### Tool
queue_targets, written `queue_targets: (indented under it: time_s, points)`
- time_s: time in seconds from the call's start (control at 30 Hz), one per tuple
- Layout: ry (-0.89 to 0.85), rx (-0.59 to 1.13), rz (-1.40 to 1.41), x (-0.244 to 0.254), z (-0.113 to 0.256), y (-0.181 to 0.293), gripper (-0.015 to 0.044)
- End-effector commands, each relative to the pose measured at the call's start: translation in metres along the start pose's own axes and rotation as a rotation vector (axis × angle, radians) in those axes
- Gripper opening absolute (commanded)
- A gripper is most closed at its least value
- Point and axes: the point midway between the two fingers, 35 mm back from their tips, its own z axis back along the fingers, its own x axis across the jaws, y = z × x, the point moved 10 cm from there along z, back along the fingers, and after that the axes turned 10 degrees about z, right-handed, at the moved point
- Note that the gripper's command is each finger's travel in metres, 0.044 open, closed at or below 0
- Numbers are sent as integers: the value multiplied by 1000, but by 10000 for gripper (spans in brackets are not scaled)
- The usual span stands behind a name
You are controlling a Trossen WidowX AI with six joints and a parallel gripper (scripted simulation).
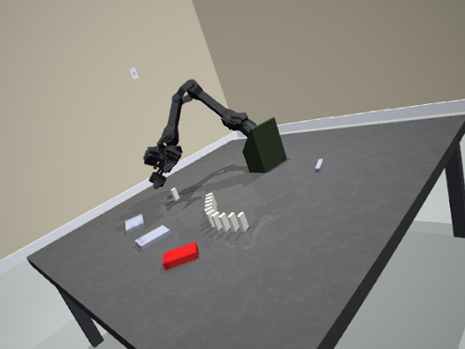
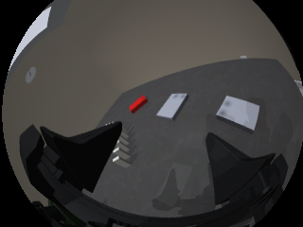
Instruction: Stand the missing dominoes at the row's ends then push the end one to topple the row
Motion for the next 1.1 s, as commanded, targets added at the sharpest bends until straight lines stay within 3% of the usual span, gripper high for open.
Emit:
queue_targets:
  time_s: [0.0,0.23,0.43,0.63,0.97,1.07]
  points:
    - [11,64,-97,1,-4,-1,440]
    - [231,379,-493,7,-13,-25,440]
    - [679,626,-873,11,-8,-46,440]
    - [1171,623,-1028,16,5,-71,440]
    - [1186,619,-1030,15,4,-70,440]
    - [1186,619,-1031,3,-4,-49,440]
